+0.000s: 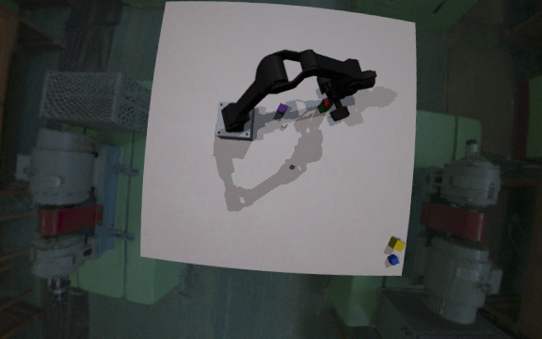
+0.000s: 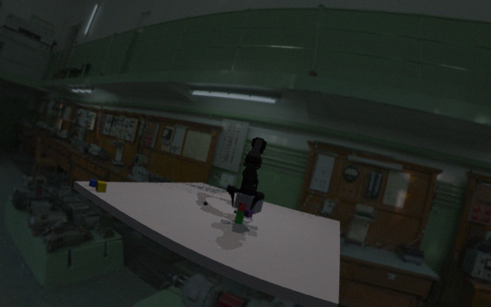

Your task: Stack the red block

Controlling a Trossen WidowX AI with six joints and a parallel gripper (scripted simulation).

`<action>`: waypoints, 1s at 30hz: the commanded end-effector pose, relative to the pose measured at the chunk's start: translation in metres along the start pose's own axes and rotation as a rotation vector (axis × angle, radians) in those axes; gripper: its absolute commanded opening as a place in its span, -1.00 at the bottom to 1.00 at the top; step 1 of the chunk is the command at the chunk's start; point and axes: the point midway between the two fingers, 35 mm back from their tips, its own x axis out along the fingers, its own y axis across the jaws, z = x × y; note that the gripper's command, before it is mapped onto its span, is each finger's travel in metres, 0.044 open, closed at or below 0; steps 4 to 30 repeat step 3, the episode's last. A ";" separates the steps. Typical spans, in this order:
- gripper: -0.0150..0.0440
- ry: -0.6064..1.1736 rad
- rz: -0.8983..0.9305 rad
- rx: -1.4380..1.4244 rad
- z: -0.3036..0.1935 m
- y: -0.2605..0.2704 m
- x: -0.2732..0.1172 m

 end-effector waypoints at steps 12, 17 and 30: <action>1.00 -0.001 0.000 0.000 0.000 0.000 0.000; 1.00 -0.001 0.000 0.000 0.000 0.000 0.000; 1.00 -0.001 0.000 0.000 0.000 0.000 0.000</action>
